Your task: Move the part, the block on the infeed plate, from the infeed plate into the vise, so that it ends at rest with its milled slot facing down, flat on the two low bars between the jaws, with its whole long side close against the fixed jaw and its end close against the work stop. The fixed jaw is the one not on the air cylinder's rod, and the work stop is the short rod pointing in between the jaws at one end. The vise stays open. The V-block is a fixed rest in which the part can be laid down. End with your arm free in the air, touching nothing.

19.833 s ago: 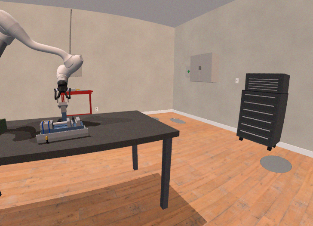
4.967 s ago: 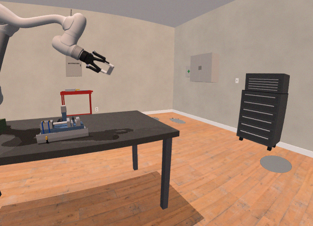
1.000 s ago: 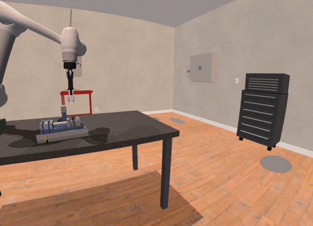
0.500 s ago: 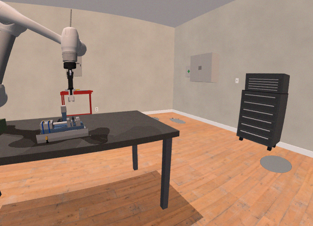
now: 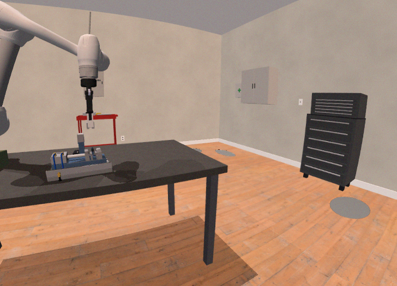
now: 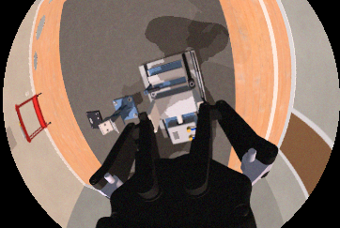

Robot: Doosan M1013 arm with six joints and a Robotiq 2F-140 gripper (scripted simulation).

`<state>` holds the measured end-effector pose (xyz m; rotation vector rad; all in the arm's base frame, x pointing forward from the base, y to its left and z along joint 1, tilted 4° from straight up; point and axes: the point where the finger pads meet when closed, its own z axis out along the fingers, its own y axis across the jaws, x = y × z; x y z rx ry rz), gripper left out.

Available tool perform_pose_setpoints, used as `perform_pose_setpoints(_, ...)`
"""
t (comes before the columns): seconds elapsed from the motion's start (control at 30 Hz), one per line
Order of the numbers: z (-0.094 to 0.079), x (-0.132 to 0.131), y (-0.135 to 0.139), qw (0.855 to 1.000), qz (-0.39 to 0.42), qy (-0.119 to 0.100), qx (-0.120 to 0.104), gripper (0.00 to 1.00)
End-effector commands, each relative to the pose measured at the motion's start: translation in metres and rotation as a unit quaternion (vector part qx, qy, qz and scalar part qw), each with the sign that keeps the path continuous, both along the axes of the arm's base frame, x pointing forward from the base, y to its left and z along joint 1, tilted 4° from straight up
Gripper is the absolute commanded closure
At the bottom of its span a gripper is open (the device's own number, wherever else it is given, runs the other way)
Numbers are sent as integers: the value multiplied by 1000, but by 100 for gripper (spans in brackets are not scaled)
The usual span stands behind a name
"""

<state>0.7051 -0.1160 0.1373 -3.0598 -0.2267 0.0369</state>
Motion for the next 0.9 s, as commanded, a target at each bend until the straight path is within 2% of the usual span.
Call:
perform_pose_setpoints(0.0, 2, 2, -3, 1000, 1, 0, -1, 100)
perform_pose_setpoints(0.87, -8, 2, -3, 1000, 4, -1, -1, 100)
